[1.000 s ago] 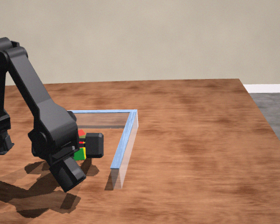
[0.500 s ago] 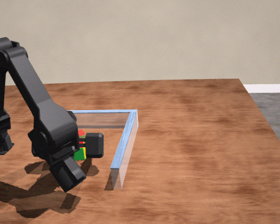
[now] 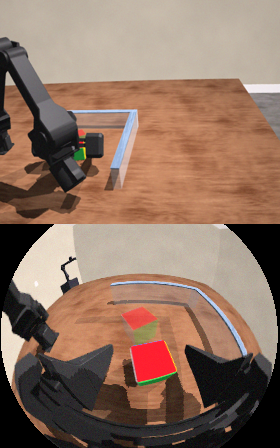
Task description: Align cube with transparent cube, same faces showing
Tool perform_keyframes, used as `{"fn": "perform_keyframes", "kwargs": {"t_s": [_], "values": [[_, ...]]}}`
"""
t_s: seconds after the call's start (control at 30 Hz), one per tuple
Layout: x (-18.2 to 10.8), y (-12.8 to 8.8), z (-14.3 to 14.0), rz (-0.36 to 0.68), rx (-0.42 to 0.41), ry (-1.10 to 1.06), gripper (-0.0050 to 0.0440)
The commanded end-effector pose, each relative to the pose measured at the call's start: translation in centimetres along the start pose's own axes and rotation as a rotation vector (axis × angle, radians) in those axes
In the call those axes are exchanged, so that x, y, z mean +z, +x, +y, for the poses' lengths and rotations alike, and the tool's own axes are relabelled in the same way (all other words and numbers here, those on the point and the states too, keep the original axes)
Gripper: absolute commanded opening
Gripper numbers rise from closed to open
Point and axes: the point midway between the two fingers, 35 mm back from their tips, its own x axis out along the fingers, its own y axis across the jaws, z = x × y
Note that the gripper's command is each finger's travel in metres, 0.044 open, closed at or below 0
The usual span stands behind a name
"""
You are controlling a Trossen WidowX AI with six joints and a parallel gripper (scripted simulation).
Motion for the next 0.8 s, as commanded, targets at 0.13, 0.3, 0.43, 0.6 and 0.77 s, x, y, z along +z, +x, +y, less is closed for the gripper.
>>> {"fn": "perform_keyframes", "kwargs": {"t_s": [0.13,0.3,0.43,0.6,0.77], "values": [[0.4,-0.3,-0.2,0.015,-0.008,-0.013,0.044],[2.4,-2.4,-0.2,0.222,0.002,-0.016,0.044],[3.6,-3.7,-0.2,0.345,-0.017,-0.011,0.044],[5.4,-5.6,-0.1,0.502,-0.068,0.0,0.044],[5.4,-5.6,-0.1,0.502,-0.068,0.0,0.044]]}}
